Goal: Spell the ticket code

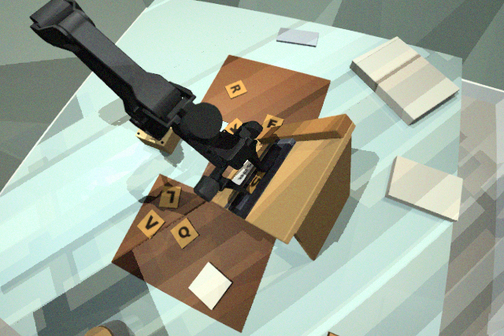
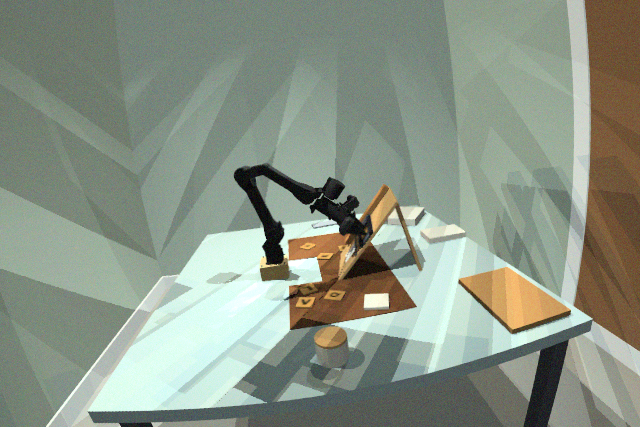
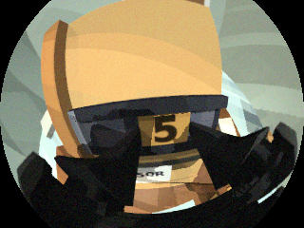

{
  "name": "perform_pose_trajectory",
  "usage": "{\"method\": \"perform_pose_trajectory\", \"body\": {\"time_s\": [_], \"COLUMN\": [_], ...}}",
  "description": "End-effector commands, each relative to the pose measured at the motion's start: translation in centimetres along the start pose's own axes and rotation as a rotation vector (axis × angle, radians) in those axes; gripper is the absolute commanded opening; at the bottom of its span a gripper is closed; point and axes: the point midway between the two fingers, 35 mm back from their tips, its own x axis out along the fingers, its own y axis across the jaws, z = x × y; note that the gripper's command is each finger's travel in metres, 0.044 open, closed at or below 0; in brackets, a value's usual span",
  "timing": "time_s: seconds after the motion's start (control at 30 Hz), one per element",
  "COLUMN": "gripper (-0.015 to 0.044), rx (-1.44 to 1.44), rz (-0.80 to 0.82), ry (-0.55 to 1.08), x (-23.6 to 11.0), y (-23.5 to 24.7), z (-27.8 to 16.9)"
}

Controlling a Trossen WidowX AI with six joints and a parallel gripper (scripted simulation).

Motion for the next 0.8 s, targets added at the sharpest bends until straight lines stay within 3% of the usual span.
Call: {"method": "perform_pose_trajectory", "body": {"time_s": [0.0,0.77], "gripper": [0.0000,0.0000], "rx": [0.004,0.005], "rz": [-0.001,-0.001], "ry": [-0.001,-0.001], "x": [0.0,0.0], "y": [0.3,1.5], "z": [0.0,0.0]}}
